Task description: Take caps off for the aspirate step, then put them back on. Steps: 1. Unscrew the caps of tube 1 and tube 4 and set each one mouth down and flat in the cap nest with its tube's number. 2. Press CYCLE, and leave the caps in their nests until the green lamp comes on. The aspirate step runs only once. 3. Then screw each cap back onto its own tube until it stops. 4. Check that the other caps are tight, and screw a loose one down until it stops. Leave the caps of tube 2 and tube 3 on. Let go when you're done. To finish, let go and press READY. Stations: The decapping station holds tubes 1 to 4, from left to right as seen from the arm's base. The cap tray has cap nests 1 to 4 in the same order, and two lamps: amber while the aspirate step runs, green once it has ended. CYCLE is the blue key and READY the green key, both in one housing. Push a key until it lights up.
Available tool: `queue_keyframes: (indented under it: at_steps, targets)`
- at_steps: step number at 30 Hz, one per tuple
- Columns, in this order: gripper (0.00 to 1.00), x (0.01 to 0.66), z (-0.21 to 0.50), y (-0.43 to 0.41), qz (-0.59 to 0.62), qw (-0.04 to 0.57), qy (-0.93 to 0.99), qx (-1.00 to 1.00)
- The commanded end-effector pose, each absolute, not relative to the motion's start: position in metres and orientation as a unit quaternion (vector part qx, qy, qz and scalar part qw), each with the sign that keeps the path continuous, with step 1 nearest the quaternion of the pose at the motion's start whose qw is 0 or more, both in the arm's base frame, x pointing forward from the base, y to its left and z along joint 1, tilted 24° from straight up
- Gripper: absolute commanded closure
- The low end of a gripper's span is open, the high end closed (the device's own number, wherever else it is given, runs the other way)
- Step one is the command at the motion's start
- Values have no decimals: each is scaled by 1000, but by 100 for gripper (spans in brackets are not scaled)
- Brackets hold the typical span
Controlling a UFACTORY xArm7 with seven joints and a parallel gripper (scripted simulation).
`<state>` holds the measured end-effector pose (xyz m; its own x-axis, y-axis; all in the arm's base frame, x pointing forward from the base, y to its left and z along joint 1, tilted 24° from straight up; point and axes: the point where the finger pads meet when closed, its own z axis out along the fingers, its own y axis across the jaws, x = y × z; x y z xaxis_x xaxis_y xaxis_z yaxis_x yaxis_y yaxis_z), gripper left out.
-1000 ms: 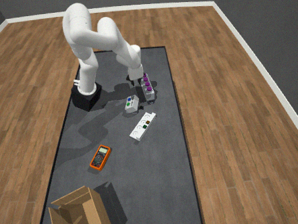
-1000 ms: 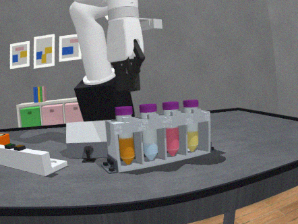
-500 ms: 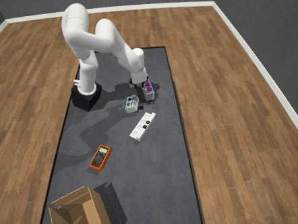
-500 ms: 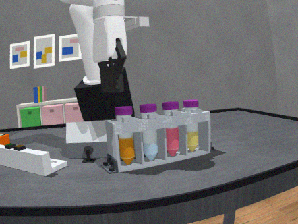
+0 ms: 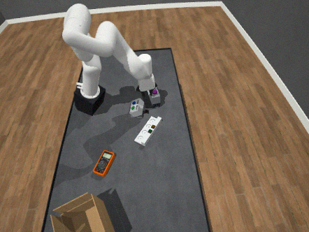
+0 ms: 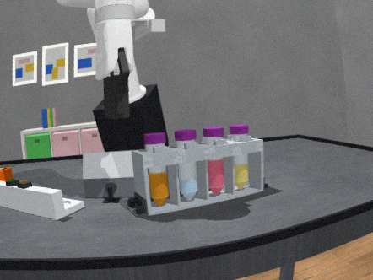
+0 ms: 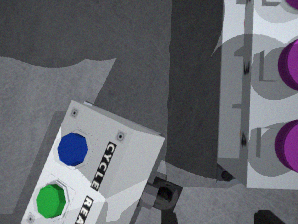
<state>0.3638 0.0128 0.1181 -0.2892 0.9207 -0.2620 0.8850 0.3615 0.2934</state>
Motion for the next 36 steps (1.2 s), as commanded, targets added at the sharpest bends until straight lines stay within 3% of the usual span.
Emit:
queue_keyframes:
  at_steps: [1, 20, 36]
  targets:
    - [54, 371, 127, -2, 51, 200, 795, 571]
    - [54, 373, 132, -10, 53, 202, 791, 575]
    - [54, 371, 119, 66, 123, 168, 532, 821]
